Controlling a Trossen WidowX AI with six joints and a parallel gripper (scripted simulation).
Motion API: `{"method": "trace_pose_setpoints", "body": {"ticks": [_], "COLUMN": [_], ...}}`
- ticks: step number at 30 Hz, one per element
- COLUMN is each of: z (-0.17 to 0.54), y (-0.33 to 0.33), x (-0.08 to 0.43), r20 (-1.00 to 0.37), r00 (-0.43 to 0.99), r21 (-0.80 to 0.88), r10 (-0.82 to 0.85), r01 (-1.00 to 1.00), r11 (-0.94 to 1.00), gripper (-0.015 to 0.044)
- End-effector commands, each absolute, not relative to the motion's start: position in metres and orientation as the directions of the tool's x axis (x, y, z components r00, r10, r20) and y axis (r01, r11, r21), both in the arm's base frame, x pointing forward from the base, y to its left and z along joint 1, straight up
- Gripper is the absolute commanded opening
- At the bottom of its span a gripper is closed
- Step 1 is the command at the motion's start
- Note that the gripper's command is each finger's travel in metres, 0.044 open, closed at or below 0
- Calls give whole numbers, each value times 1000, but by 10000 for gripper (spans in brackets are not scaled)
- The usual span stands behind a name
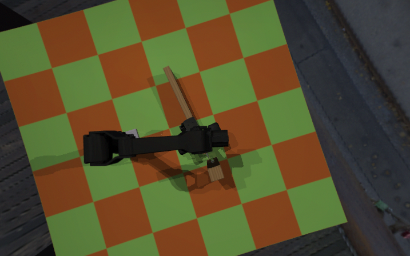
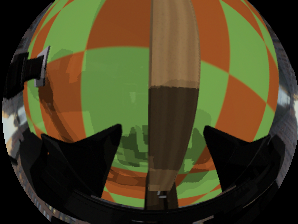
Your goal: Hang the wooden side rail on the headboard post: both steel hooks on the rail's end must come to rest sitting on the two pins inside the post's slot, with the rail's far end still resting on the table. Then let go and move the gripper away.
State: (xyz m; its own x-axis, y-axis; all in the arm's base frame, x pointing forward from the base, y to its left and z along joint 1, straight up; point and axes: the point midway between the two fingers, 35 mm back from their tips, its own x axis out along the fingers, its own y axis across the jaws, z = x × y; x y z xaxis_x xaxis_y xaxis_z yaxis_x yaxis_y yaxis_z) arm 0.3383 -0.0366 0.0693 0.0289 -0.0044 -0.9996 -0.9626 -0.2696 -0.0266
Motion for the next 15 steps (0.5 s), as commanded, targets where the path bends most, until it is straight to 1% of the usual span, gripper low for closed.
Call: {"method": "trace_pose_setpoints", "body": {"ticks": [1,8,15], "z": [59,54,54], "y": [-35,-35,-35], "x": [337,336,336], "r20": [-1000,-1000,-1000], "r00": [24,24,24], "r21": [-23,-23,-23], "r10": [2,2,2], "r01": [-962,-962,-962], "r11": [-272,-272,-272], "gripper": [440,440,256]}}
